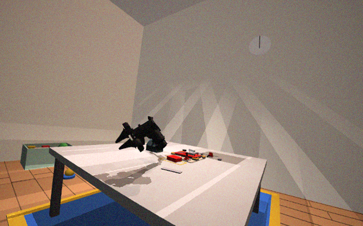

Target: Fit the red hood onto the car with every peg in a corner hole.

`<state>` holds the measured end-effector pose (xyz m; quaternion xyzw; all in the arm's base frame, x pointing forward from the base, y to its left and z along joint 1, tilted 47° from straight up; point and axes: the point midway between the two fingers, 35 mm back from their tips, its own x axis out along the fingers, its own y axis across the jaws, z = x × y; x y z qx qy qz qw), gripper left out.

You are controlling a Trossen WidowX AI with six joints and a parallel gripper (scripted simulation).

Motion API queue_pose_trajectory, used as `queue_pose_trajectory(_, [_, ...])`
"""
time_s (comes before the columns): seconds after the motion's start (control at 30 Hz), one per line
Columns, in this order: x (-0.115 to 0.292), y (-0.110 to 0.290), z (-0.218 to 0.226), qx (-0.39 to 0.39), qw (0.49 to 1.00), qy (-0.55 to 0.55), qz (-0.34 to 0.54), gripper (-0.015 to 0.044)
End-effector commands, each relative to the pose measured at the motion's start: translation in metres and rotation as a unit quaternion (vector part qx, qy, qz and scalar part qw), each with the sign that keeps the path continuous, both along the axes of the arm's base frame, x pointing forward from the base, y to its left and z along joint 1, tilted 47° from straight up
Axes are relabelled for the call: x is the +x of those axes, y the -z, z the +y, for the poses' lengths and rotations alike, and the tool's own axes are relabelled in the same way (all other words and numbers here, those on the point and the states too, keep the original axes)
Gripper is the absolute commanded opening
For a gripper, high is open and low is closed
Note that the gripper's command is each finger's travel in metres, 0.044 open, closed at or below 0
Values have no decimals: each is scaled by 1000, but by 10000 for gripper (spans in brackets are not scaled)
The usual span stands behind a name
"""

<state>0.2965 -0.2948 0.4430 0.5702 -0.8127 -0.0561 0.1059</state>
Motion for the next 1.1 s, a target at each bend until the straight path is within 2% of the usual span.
queue_pose_trajectory(0.0, [-1,-1,-1,-1,1000,1,0,246])
queue_pose_trajectory(0.23, [-46,-30,-14,-57,997,24,-36,430])
queue_pose_trajectory(0.27, [-54,-36,-15,-68,996,27,-46,440])
queue_pose_trajectory(0.67, [-159,-108,-1,-227,958,68,-161,440])
queue_pose_trajectory(1.07, [-261,-163,53,-400,881,108,-230,440])
